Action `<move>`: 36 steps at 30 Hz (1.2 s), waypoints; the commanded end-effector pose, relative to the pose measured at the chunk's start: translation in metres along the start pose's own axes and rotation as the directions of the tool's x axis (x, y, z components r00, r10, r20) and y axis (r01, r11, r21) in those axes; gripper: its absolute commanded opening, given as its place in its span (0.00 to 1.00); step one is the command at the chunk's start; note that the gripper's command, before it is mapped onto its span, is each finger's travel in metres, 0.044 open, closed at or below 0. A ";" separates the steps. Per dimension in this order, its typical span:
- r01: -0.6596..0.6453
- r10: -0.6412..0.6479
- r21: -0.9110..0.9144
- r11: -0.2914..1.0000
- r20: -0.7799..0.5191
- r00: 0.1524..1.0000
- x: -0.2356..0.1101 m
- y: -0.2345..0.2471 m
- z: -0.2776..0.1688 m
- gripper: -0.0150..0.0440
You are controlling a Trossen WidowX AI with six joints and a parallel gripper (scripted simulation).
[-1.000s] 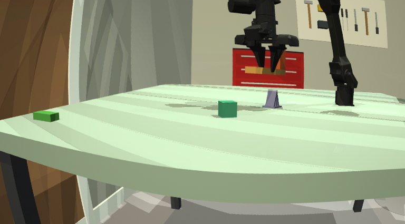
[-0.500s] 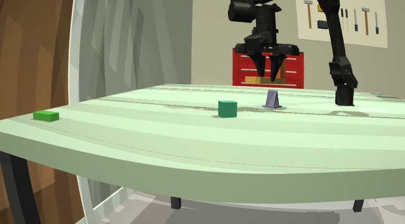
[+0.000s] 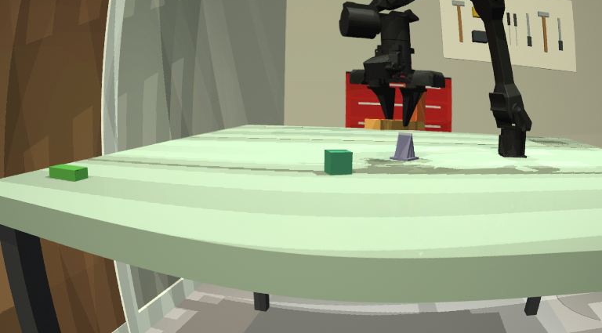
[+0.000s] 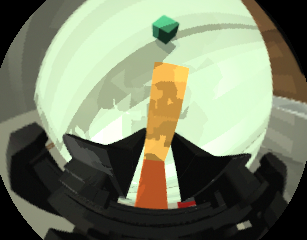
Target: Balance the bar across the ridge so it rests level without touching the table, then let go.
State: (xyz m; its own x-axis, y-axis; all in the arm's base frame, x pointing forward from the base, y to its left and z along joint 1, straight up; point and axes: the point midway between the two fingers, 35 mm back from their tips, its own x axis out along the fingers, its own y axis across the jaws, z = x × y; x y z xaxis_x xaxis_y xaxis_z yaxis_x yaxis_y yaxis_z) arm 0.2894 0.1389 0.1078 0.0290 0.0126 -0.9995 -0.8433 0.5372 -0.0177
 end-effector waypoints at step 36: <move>0.000 0.000 0.002 1.000 0.002 1.000 0.003 0.000 0.000 0.25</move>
State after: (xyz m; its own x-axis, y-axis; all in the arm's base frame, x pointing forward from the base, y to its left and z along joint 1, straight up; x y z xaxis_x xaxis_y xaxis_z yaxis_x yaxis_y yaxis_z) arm 0.2893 0.1388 0.1053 0.0293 0.0128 -0.9995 -0.8431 0.5374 -0.0179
